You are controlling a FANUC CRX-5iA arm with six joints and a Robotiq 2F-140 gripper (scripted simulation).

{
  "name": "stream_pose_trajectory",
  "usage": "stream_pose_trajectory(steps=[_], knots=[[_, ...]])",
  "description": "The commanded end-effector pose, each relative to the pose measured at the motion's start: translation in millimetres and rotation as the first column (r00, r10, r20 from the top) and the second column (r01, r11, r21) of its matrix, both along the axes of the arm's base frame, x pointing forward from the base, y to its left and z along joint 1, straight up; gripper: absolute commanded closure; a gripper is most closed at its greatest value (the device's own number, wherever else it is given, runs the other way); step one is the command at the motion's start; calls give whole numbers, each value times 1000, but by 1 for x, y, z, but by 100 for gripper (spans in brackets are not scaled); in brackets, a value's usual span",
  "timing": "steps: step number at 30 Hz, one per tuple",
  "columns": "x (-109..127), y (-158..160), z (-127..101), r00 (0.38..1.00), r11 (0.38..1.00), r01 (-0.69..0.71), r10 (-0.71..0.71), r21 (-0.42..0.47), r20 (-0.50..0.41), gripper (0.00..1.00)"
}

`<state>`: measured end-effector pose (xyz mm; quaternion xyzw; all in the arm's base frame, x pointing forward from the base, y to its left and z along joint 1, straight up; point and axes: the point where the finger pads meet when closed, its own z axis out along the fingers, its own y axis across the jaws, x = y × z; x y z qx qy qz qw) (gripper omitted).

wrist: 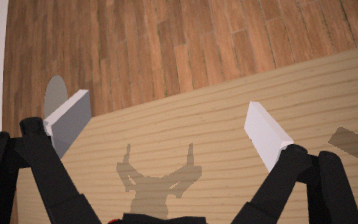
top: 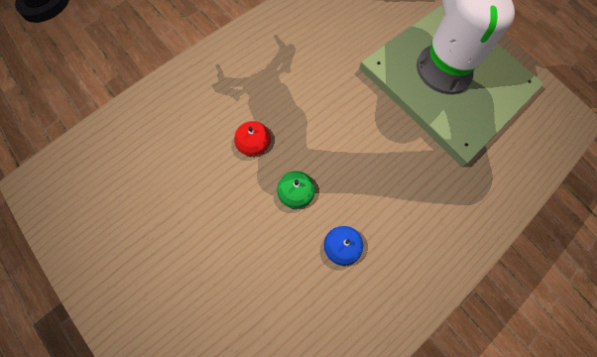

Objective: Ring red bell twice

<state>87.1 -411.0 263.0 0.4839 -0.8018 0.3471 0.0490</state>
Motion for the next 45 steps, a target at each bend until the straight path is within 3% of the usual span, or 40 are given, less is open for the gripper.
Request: stream_pose_trajectory(steps=[1, 18, 21, 23, 27, 32, 34, 35, 43, 45], knots=[[0, 0, 0, 1000, 1000, 0, 0, 0, 0, 0], [0, 0, 0, 1000, 1000, 0, 0, 0, 0, 0], [11, 0, -1, 1000, 1000, -11, 11, 21, -2, 0], [33, 1, -4, 999, 998, -33, 33, 62, -8, 0], [106, 11, -16, 993, 972, -104, 114, 209, -38, 0], [168, 29, -31, 983, 943, -141, 169, 301, -68, 0], [168, 29, -31, 983, 943, -141, 169, 301, -68, 0], [204, 41, -40, 977, 925, -157, 198, 347, -86, 0], [287, 96, -74, 936, 845, -188, 309, 501, -170, 0], [309, 107, -82, 936, 845, -188, 309, 501, -170, 0]])
